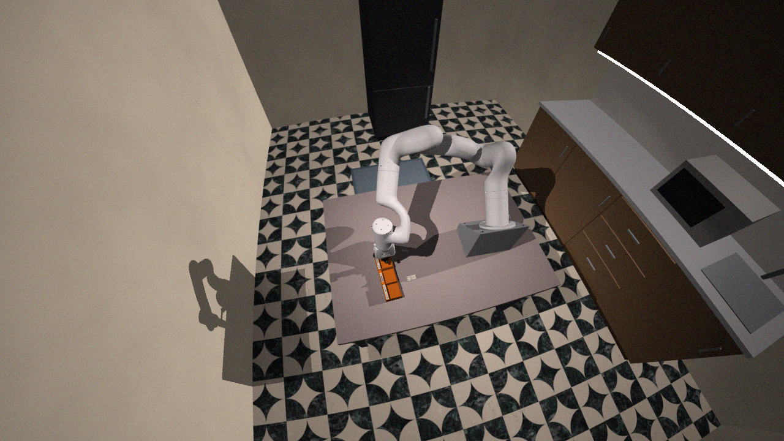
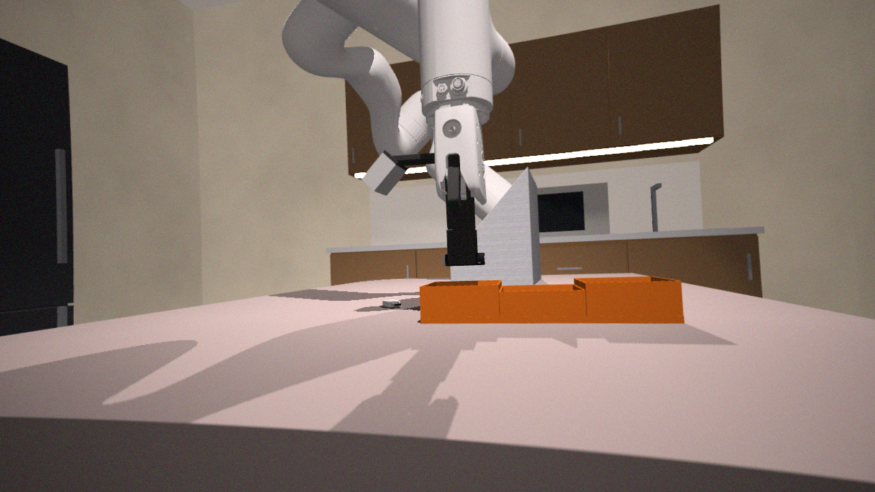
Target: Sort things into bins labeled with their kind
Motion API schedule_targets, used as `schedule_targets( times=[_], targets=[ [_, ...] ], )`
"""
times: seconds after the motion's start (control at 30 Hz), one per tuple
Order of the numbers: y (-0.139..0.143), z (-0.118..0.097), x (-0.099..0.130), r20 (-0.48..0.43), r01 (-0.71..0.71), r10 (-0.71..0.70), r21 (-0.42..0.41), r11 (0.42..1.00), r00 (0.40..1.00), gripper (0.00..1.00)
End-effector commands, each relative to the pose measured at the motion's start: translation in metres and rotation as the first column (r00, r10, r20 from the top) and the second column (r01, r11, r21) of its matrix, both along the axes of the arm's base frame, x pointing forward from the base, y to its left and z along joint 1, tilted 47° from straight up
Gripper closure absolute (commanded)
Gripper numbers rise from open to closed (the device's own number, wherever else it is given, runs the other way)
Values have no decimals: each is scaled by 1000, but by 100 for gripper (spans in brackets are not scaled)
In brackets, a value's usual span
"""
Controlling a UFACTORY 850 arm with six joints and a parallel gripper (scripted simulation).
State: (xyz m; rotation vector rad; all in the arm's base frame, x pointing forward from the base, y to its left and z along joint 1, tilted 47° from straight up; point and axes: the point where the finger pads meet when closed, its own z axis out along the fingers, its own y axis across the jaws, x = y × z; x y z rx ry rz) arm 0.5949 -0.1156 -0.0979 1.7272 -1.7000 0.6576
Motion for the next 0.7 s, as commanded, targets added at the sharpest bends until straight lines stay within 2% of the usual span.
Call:
schedule_targets(
  times=[0.0, 0.67],
  targets=[
    [-1, -1, 0, 2, -1, 1, 0, 1000, 1000, 100],
    [-24, -23, -2, 2, -1, 1, 0, 1000, 1000, 100]
  ],
)
